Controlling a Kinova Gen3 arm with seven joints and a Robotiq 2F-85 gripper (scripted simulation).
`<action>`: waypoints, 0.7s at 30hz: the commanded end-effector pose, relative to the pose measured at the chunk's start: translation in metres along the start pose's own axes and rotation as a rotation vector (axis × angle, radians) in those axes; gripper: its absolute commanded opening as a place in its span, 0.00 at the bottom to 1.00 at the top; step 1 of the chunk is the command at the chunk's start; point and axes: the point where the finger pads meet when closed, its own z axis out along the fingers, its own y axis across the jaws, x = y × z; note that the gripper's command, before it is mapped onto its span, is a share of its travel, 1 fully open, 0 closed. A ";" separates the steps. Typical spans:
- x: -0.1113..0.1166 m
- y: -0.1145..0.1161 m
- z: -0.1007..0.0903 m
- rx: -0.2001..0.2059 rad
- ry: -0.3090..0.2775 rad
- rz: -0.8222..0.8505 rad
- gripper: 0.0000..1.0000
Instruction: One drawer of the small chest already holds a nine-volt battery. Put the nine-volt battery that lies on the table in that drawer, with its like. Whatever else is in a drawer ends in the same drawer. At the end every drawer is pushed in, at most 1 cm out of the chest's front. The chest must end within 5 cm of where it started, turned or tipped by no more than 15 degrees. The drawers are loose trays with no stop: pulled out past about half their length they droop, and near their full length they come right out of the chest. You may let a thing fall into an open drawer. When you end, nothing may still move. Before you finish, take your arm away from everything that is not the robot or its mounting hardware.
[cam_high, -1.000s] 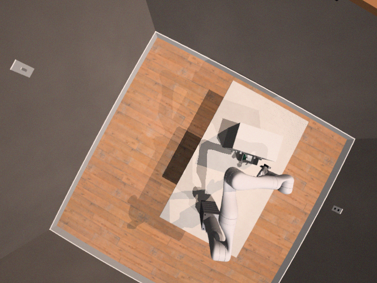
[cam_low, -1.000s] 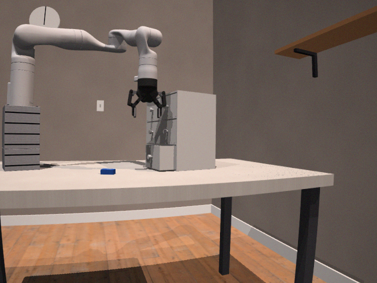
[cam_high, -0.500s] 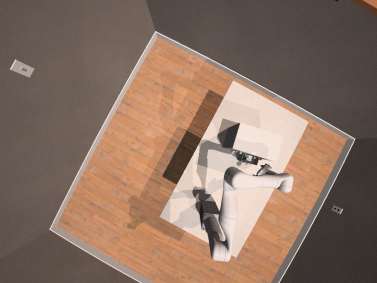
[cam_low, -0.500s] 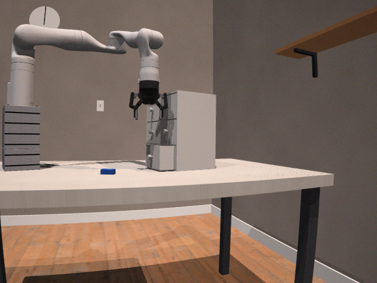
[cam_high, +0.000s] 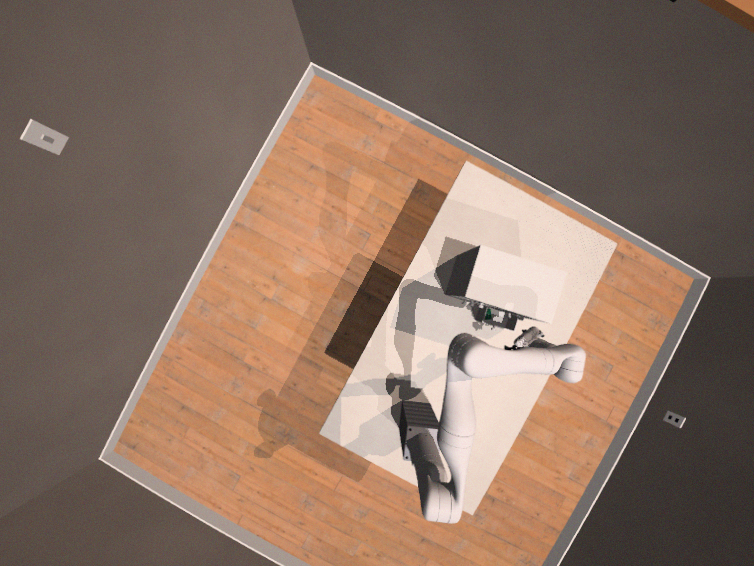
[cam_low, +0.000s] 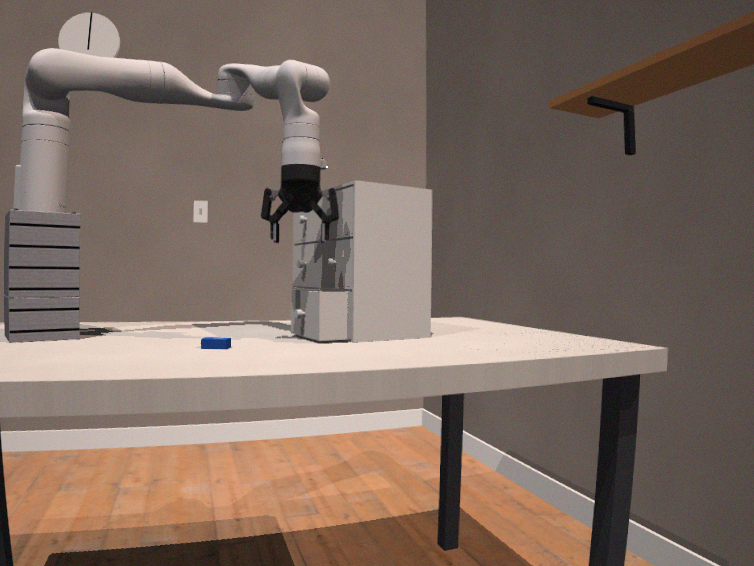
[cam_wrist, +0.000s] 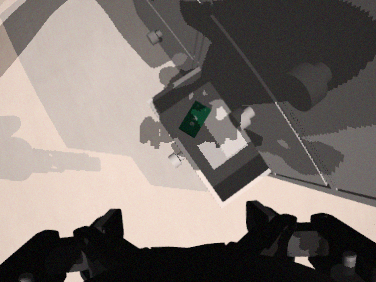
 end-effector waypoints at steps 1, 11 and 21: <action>0.000 0.001 0.001 -0.001 -0.001 0.018 1.00; 0.002 0.004 0.004 -0.002 0.000 0.086 1.00; 0.003 0.006 0.007 -0.003 0.001 0.153 1.00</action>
